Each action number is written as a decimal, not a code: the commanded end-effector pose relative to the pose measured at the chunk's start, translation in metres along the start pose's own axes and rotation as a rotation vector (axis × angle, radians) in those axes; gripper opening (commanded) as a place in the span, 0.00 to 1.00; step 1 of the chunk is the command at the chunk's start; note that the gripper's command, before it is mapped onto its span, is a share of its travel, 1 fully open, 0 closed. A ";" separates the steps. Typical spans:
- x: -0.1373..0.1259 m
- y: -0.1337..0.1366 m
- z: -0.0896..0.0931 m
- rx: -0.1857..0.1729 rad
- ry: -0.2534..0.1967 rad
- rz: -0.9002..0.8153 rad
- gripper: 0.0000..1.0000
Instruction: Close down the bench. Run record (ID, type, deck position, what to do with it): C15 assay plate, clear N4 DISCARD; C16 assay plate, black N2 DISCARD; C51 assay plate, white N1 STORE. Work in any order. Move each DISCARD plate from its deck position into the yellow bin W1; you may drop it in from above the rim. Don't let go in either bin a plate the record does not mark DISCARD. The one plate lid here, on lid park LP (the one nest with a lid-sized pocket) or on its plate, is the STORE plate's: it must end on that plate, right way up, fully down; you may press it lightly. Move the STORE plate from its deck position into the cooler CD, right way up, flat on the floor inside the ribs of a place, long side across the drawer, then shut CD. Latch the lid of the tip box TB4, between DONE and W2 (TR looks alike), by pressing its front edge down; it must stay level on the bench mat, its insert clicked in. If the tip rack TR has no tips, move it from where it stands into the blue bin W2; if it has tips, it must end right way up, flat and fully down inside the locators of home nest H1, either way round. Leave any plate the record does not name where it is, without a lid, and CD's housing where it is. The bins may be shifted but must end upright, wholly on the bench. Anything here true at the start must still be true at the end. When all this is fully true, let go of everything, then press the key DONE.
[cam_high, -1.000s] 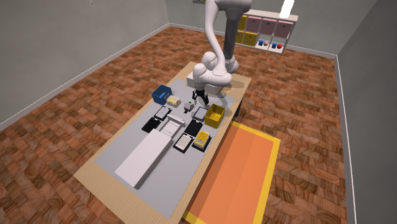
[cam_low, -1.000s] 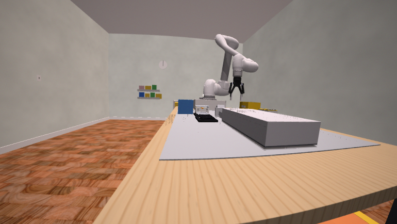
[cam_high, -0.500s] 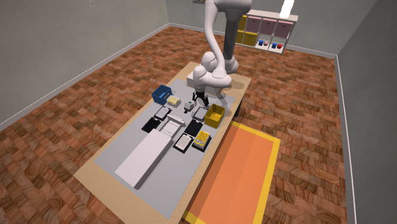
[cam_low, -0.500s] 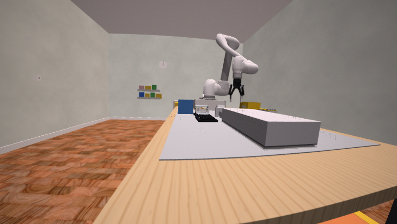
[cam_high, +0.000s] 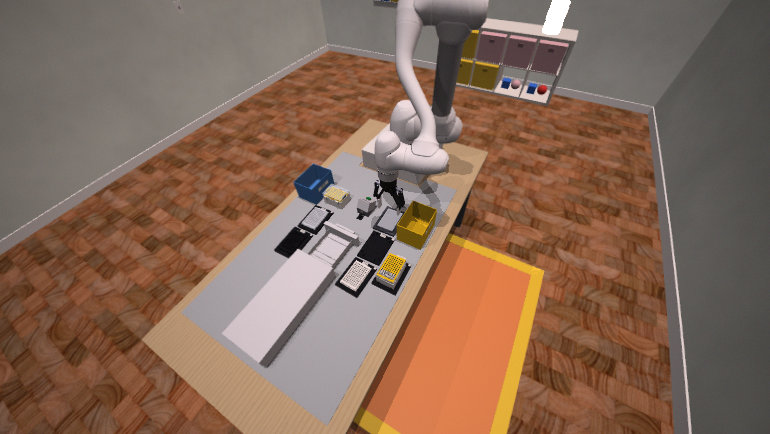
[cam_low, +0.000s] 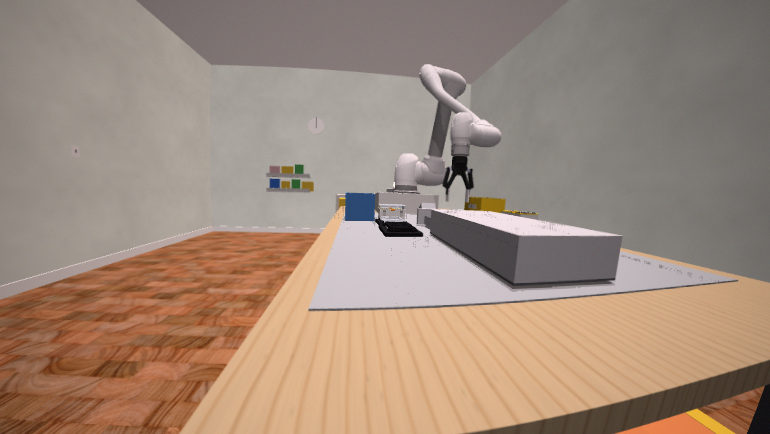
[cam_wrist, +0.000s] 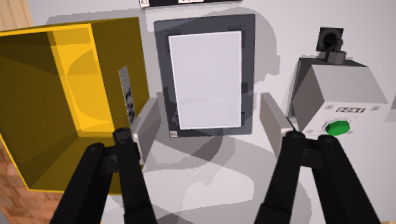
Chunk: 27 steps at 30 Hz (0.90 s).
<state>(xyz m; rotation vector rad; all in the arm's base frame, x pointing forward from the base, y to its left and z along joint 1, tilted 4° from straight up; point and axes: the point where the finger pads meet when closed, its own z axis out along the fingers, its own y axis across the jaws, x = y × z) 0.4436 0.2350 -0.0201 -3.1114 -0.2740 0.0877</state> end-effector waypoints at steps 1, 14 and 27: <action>-0.002 -0.002 0.006 0.001 -0.002 -0.004 0.66; -0.002 -0.002 0.023 0.001 -0.002 -0.004 0.66; -0.002 -0.002 0.038 0.001 -0.002 -0.004 0.66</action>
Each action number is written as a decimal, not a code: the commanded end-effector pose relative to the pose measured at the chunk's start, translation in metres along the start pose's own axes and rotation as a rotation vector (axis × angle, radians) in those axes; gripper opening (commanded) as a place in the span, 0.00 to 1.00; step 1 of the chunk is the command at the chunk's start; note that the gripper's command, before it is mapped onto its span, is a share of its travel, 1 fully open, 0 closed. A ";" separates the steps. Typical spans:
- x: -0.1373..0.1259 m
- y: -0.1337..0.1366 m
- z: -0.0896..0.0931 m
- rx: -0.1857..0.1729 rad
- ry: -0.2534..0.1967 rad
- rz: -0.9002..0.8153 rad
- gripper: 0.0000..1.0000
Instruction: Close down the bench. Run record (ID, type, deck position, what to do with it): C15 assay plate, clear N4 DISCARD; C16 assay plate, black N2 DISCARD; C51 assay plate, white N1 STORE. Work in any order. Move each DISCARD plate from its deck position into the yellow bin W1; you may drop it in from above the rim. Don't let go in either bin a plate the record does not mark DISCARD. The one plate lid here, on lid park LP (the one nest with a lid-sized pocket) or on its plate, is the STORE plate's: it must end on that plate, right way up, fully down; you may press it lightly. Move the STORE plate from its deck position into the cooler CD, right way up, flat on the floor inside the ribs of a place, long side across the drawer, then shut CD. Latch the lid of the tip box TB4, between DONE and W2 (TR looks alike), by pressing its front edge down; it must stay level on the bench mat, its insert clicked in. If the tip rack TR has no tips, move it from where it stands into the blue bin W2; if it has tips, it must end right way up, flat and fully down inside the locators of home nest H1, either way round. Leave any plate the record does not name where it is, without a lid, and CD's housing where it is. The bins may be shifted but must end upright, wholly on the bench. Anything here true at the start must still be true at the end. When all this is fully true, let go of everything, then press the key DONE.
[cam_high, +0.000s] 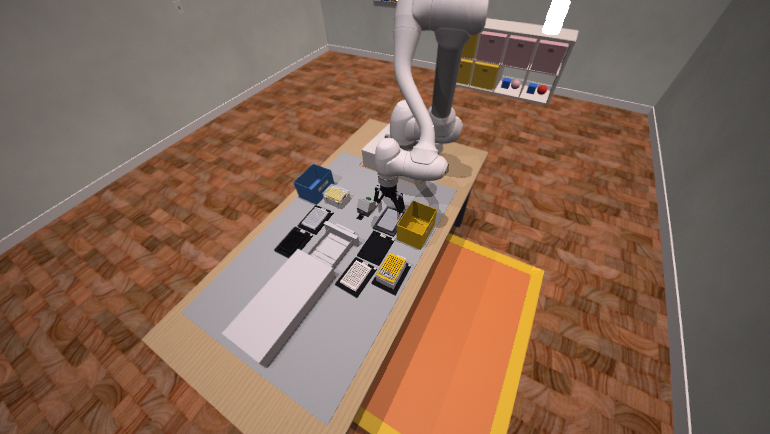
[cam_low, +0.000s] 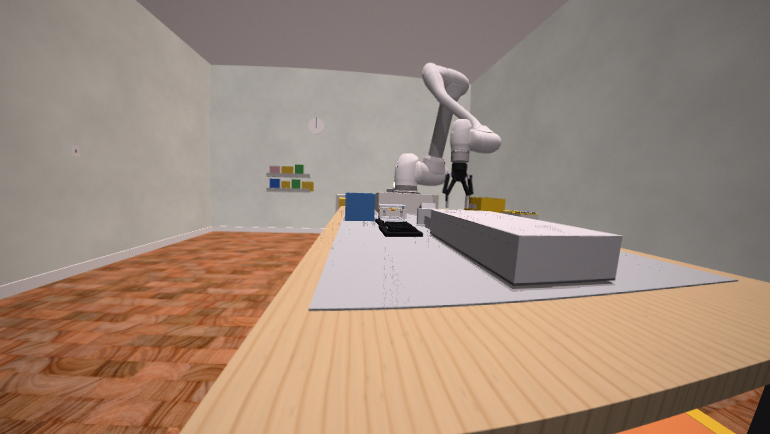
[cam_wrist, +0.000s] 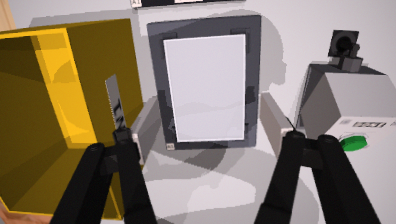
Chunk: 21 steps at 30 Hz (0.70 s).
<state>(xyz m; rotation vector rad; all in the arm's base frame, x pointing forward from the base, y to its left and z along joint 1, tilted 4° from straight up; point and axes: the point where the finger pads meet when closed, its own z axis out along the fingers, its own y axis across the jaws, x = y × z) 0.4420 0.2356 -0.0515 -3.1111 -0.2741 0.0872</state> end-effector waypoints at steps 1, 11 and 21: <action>-0.003 -0.002 0.008 0.001 -0.003 -0.004 0.66; -0.003 -0.002 0.018 0.001 -0.003 -0.004 0.66; -0.003 -0.002 0.028 0.001 -0.003 -0.004 0.66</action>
